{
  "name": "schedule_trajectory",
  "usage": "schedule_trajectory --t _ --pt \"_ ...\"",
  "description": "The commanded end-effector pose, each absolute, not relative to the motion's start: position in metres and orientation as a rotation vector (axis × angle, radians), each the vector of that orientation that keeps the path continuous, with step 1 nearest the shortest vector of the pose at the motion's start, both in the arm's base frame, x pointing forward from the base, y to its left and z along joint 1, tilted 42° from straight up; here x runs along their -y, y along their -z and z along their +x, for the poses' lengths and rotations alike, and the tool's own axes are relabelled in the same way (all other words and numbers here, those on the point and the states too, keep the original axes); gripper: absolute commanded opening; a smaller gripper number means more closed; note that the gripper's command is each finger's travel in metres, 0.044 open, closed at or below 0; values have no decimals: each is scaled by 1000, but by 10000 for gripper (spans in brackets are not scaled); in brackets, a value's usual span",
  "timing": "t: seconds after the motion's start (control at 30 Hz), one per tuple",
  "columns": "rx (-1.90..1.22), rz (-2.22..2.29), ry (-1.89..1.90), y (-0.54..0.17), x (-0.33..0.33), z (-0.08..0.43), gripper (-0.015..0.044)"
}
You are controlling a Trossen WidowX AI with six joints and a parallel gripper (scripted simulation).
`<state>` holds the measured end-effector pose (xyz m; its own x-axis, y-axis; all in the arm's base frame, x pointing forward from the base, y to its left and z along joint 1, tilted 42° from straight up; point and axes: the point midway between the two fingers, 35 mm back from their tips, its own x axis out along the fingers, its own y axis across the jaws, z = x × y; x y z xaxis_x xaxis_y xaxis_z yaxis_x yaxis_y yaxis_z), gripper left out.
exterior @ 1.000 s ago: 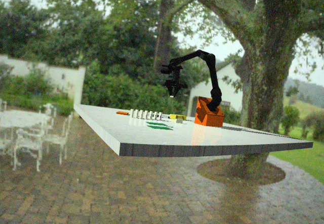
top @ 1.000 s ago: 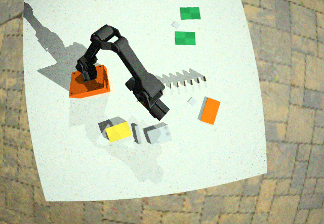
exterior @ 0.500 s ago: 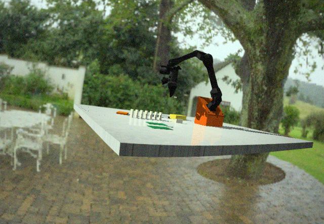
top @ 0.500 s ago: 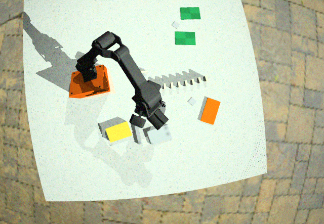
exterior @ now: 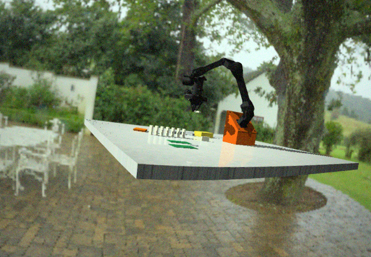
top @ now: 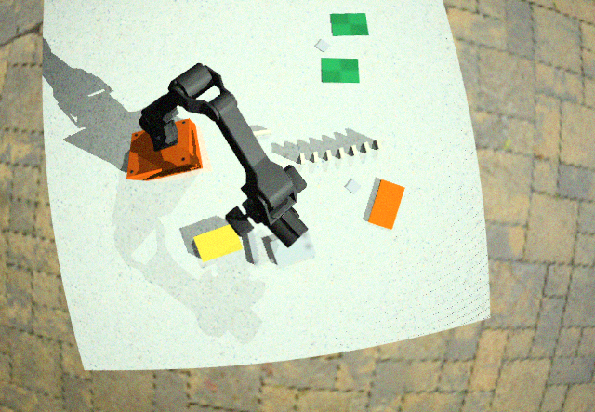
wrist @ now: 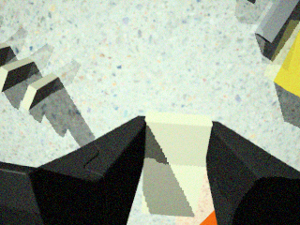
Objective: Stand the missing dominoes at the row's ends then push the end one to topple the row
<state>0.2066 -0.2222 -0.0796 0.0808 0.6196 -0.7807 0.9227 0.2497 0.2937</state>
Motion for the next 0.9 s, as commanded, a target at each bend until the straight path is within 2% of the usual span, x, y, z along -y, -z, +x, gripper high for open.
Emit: schedule_trajectory --t 0.0,0.87 --pt "-1633 1416 466 90 219 206 107" --pt "-1456 1049 781 159 206 211 107"
